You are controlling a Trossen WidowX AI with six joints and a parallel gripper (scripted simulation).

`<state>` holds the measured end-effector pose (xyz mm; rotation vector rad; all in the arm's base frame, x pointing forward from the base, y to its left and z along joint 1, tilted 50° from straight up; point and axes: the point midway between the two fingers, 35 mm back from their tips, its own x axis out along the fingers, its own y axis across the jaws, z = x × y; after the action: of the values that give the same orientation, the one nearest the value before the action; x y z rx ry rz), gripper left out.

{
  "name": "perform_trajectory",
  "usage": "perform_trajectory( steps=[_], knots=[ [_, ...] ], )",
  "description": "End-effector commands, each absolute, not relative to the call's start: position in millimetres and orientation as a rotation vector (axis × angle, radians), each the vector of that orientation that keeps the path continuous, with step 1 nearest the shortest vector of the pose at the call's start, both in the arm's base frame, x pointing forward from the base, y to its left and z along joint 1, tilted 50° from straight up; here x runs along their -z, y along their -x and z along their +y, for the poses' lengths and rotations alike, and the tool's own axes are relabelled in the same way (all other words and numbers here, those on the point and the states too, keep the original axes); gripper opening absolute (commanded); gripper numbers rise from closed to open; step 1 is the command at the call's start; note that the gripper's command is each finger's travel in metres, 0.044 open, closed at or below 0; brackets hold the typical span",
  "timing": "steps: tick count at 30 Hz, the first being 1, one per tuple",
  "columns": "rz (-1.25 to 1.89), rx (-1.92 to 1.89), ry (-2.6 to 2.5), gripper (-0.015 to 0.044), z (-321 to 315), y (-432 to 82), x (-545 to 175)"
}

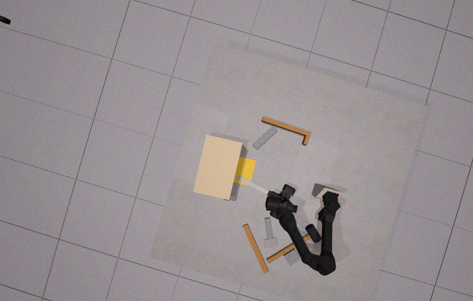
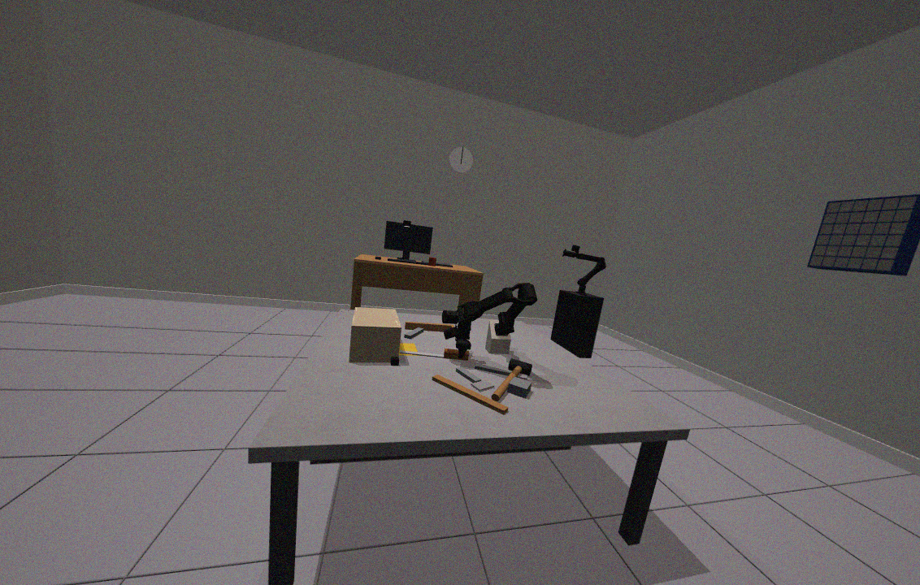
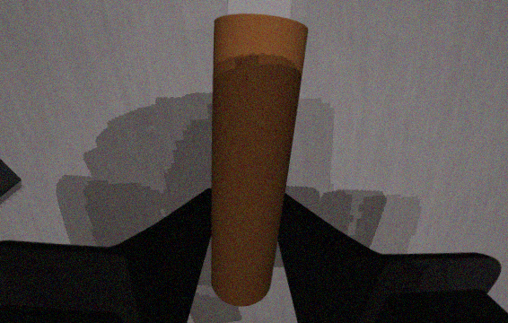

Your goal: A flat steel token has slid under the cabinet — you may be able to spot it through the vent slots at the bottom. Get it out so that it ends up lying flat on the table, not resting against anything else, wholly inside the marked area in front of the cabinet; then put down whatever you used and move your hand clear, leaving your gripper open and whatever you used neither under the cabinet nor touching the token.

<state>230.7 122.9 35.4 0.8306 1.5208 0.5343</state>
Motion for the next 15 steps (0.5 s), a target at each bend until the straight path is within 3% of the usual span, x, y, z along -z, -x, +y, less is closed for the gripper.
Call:
perform_trajectory(
  steps=[1,15],
  knots=[
    [1.539,-0.499,-0.864,0.0000,121.9,-230.9,-35.8],
    [1.582,-0.412,-0.954,0.0000,121.1,-230.9,-36.4]
  ],
)
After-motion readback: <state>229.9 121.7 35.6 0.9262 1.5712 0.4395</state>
